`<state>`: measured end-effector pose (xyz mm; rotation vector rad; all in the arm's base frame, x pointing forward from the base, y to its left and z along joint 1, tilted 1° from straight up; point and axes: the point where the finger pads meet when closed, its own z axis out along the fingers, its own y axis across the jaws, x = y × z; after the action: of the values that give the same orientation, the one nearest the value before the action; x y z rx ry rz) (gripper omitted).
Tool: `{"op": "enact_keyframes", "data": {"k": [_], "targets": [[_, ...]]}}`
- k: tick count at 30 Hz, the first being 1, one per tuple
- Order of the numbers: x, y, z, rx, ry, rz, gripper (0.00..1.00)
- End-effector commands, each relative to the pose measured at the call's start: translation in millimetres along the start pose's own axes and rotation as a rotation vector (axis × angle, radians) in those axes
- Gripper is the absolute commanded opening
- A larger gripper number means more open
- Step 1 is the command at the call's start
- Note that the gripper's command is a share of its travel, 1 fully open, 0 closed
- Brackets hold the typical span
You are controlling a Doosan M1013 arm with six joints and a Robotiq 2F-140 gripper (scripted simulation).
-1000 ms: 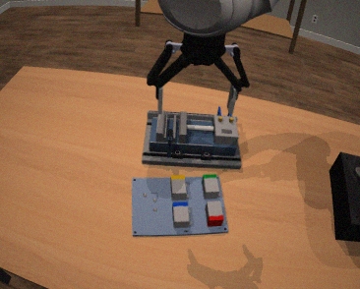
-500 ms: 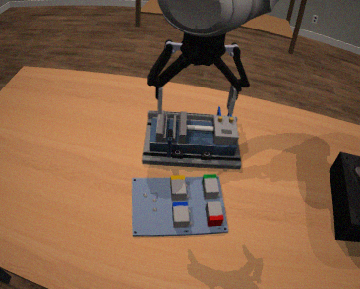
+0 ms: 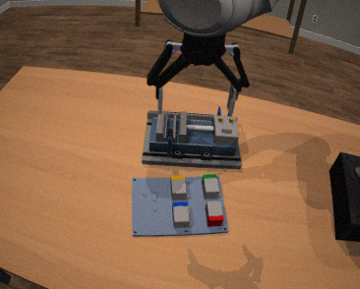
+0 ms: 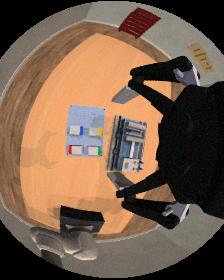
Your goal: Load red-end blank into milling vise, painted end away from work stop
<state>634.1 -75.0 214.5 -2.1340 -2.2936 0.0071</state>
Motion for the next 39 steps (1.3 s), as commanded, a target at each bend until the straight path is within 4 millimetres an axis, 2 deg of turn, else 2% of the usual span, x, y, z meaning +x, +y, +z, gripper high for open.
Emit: {"op": "enact_keyframes", "data": {"k": [1,6,21,24,39], "targets": [[0,0,0,0.000,0.000,0.000,1.00],[0,0,0,0.000,0.000,0.000,1.00],[1,-1,50,0.000,0.000,0.000,1.00],[1,-1,51,0.000,0.000,0.000,1.00],[3,-2,107,0.000,0.000,0.000,1.00]]}}
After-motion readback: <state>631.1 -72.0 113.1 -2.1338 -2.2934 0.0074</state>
